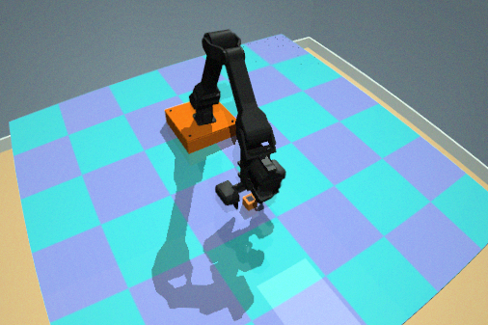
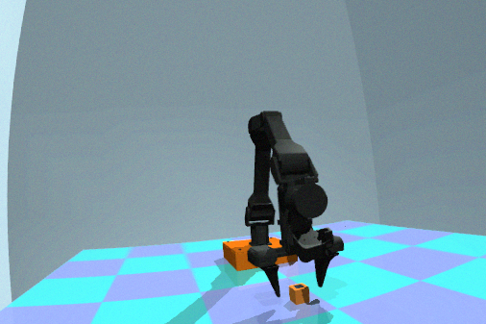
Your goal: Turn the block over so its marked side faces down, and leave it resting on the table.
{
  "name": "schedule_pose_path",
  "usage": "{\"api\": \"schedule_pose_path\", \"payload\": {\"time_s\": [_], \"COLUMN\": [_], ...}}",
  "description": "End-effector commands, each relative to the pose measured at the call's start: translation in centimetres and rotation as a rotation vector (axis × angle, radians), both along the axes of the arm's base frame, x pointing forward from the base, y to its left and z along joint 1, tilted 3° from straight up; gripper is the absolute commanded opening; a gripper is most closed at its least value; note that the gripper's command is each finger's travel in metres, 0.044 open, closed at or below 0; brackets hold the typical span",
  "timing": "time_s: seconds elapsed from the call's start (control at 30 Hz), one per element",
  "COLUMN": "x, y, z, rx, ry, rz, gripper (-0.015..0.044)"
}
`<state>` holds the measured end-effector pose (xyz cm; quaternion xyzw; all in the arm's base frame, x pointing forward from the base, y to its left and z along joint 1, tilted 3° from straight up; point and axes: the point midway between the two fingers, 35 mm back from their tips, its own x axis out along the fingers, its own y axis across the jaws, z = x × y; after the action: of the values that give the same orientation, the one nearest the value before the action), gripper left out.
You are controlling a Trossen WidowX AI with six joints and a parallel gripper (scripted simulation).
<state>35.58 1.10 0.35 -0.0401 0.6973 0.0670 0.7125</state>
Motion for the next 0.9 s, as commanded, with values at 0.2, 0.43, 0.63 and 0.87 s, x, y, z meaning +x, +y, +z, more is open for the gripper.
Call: {"api": "schedule_pose_path", "payload": {"time_s": [0.2, 0.43, 0.63, 0.87], "x": [-0.26, -0.26, -0.26, -0.26], "y": [-0.03, -0.03, -0.03, -0.03], "z": [-0.63, -0.63, -0.63, -0.63], "rx": [-0.003, -0.003, -0.003, -0.003], "ry": [0.012, 0.012, 0.012, 0.012], "rz": [-0.005, -0.005, -0.005, -0.005], "gripper": [0.0256, 0.0112, 0.0072, 0.0025]}}
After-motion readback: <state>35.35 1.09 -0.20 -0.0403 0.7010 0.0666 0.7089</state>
